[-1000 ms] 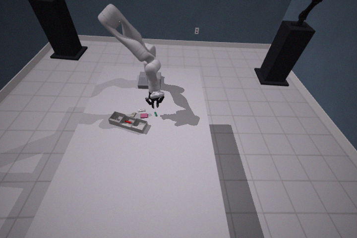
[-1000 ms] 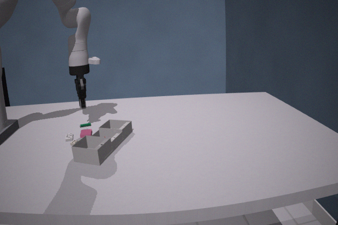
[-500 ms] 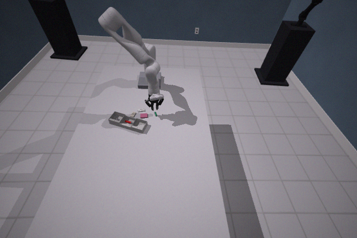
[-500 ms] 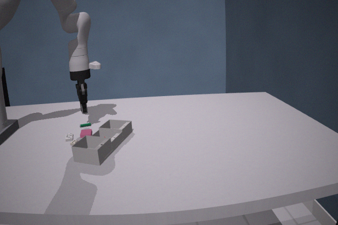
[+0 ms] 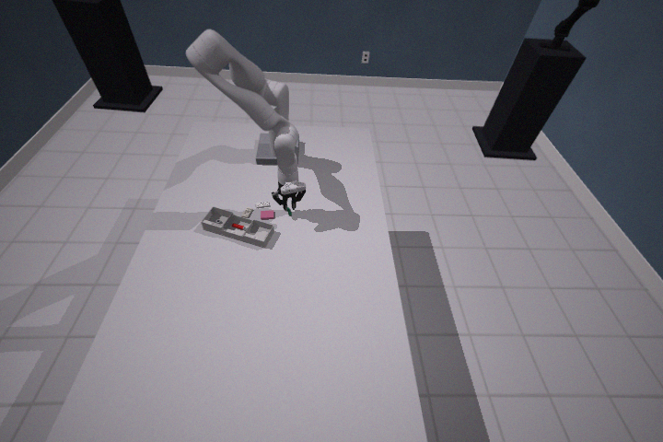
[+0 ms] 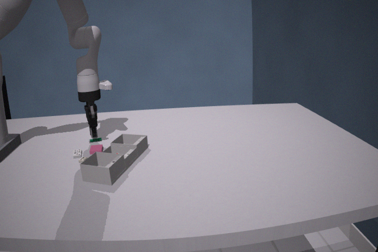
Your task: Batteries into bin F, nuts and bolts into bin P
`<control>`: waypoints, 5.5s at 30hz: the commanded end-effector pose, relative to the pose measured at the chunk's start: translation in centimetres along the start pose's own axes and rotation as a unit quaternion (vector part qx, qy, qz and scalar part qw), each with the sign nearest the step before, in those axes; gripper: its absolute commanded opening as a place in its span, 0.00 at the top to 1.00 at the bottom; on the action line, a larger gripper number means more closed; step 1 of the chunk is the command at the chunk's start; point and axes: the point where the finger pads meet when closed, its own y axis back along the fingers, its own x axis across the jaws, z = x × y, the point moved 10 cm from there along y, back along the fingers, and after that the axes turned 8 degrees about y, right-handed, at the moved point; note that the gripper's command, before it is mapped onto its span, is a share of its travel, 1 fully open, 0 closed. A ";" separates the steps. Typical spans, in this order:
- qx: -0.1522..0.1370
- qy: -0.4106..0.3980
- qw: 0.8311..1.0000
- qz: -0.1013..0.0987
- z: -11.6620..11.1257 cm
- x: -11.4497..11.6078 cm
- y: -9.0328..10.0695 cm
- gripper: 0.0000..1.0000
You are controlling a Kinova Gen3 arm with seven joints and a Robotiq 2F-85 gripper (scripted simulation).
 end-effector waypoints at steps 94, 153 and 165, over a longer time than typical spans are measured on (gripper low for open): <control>-0.001 0.002 1.000 -0.001 -0.2 0.3 4.7 0.95; -0.001 -0.365 0.931 -0.001 -0.6 20.7 5.4 0.95; -0.001 -0.584 0.812 0.000 -0.6 20.7 5.4 0.95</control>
